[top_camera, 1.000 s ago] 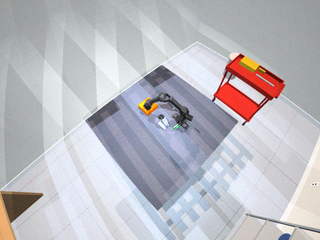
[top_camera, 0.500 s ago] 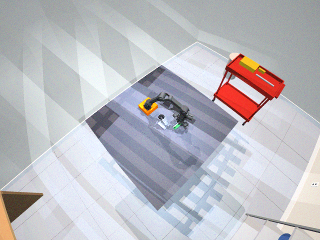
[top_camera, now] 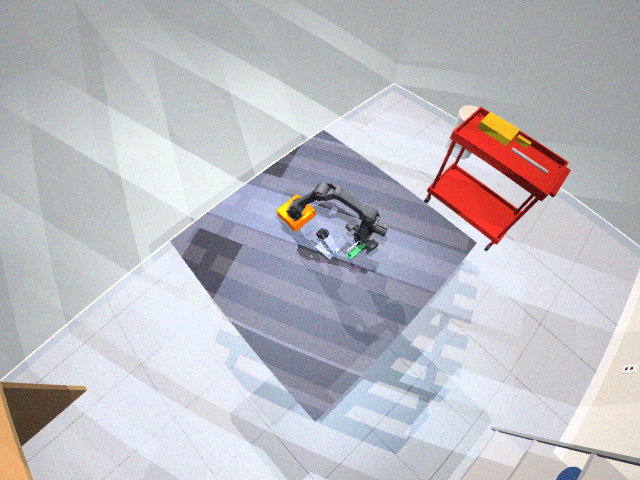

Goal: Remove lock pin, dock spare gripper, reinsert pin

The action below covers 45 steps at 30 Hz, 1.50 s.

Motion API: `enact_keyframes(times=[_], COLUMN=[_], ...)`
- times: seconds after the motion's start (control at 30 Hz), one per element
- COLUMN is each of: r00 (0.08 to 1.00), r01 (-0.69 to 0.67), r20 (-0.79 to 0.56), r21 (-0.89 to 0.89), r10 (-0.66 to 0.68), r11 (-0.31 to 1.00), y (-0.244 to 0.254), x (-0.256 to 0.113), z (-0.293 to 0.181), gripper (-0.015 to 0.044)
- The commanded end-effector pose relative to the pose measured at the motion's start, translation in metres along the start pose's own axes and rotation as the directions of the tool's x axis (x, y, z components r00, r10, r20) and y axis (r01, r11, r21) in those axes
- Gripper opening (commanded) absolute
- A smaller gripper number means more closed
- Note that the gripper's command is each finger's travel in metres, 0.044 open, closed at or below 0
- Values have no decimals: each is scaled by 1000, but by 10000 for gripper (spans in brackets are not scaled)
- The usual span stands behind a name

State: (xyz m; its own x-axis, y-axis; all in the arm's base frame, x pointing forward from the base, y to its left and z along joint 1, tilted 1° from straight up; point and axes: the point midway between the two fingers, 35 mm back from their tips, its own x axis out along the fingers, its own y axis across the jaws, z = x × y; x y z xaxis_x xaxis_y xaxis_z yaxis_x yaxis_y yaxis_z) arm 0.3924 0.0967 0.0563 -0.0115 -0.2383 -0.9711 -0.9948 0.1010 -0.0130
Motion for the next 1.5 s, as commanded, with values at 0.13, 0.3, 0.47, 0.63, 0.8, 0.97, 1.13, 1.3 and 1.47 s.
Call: enact_keyframes(times=[0.13, 0.3, 0.47, 0.63, 0.8, 0.97, 1.13, 1.3, 1.47], r00=[1000, 1000, 1000, 1000, 1000, 1000, 1000, 1000, 1000], r01=[2, 2, 4, 6, 8, 10, 12, 14, 16], r20=[-1, 1, 1, 1, 2, 2, 2, 2, 3], r21=[-20, -22, -33, -45, -56, -68, -79, -91, -101], r10=[-2, -2, -4, -6, -8, -10, -12, -14, -16], r11=[1000, 1000, 999, 999, 998, 998, 997, 996, 995], y=[1, 4, 18, 32, 46, 60, 74, 88, 101], x=[2, 0, -5, -10, -14, -17, -19, -20, -21], z=[0, 1, 1, 0, 0, -2, -3, -5, -7], gripper=[0, 0, 0, 0, 0, 0, 0, 0, 0])
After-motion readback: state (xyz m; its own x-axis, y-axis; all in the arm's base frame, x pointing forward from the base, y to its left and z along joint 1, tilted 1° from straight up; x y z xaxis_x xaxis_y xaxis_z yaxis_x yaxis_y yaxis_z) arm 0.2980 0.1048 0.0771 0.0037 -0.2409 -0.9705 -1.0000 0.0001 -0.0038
